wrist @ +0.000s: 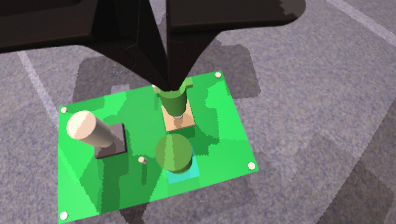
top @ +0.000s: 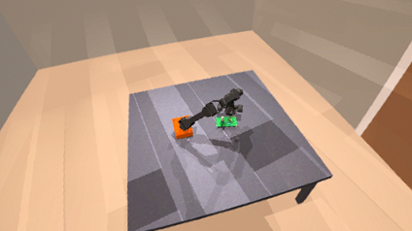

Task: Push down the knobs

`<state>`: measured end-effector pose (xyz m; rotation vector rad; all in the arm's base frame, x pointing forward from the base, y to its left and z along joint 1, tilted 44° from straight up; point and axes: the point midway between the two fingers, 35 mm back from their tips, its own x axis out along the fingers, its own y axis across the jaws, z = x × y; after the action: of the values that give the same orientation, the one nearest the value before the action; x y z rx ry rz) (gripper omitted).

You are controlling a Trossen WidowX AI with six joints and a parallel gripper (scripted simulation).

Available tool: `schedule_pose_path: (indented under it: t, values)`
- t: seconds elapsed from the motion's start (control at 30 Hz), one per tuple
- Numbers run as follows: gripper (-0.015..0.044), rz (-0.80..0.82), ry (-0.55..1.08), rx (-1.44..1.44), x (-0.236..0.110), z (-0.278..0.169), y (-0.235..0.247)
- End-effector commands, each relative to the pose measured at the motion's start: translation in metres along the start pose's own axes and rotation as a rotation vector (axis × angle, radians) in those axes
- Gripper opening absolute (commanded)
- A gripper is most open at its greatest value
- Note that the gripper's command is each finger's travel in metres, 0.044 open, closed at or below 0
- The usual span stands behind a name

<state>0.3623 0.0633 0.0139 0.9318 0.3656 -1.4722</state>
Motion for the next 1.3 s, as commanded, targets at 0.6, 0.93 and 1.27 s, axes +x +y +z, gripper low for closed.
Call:
schedule_pose_path:
  t: [0.6, 0.93, 1.27]
  values:
    - [0.0000, -0.009, -0.007, 0.012, 0.0152, 0.0015, 0.0019]
    - [0.0000, -0.009, -0.007, 0.012, 0.0173, 0.0016, 0.0019]
    - [0.0000, -0.009, -0.007, 0.012, 0.0174, 0.0016, 0.0019]
